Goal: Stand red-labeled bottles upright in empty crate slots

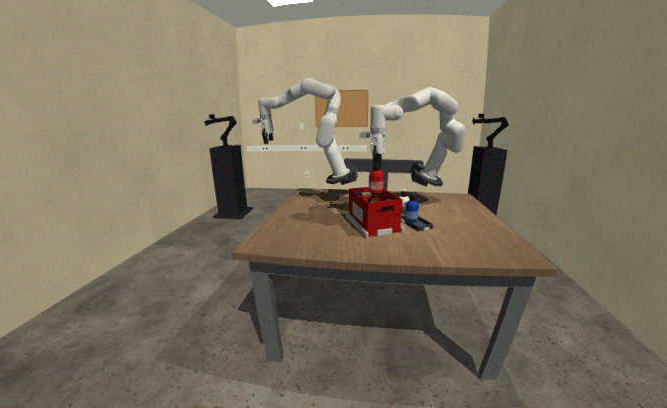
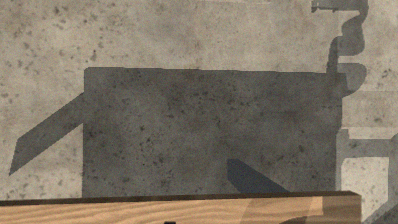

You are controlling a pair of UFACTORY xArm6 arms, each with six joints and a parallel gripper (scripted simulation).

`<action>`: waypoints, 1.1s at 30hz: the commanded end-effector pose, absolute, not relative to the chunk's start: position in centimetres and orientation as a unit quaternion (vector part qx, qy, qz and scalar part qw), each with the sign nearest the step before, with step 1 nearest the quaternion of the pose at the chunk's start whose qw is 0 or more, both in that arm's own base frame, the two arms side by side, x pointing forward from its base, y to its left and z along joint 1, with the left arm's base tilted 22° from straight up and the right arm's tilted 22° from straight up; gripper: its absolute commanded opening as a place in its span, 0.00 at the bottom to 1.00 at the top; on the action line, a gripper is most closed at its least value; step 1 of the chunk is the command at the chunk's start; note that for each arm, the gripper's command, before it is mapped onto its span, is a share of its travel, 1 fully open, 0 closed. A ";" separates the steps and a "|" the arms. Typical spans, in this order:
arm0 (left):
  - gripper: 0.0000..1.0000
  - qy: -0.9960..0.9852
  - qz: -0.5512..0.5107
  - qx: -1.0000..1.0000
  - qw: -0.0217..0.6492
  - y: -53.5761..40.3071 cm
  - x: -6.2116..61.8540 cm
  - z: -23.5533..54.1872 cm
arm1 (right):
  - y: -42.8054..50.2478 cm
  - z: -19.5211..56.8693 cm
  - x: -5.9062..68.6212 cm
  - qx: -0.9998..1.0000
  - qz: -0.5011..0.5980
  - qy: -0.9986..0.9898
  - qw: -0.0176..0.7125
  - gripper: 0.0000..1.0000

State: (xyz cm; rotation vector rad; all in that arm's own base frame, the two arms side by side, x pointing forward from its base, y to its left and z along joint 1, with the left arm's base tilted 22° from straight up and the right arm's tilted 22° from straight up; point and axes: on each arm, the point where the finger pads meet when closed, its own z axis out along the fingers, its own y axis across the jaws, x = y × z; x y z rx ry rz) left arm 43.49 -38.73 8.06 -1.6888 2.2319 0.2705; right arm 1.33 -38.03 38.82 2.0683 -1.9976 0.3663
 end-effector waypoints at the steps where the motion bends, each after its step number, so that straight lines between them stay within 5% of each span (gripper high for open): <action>1: 0.00 0.783 0.093 -0.593 0.164 -39.5 43.6 8.1 | -38.1 39.0 1.3 0.708 0.127 -0.684 0.123 1.00; 33: 0.00 0.783 0.093 -0.593 0.164 -42.3 43.9 7.1 | -38.1 39.0 1.3 0.708 0.127 -0.684 0.123 1.00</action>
